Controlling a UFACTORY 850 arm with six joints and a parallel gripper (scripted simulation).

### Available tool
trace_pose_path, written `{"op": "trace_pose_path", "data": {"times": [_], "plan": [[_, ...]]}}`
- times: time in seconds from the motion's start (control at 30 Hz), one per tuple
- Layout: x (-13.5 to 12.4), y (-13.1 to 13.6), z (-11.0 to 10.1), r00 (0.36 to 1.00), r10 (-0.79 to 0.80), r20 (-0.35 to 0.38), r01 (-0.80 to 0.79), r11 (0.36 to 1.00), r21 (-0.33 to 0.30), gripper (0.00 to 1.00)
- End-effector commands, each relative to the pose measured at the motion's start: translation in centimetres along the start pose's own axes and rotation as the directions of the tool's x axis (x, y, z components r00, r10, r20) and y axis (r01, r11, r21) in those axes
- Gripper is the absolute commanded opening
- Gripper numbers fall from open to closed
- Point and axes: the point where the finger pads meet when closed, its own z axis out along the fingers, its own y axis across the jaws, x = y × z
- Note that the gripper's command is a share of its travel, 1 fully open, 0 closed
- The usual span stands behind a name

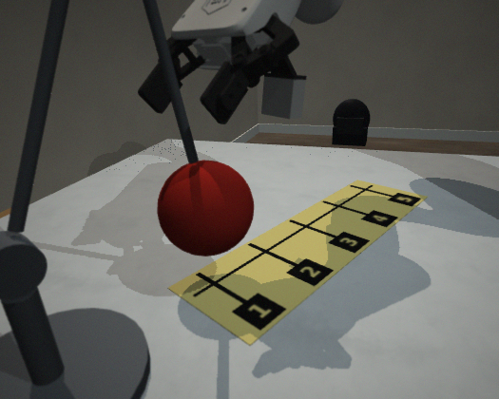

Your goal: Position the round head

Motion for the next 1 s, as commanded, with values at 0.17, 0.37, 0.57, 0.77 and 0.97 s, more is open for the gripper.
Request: {"op": "trace_pose_path", "data": {"times": [0.17, 0.37, 0.57, 0.77, 0.97], "plan": [[-0.06, -0.07, 0.7, 1.0, 0.0, 0.002, 0.0, 1.0, 0.001, 0.0], [-0.06, -0.07, 0.6, 1.0, 0.0, 0.002, 0.0, 1.0, 0.001, 0.0], [-0.06, -0.06, 0.5, 1.0, 0.0, 0.001, 0.0, 1.0, 0.001, 0.0], [-0.06, -0.06, 0.47, 1.0, 0.0, 0.001, 0.0, 1.0, 0.001, 0.0], [-0.05, -0.07, 0.49, 1.0, 0.0, 0.001, 0.0, 1.0, 0.001, 0.0]]}}
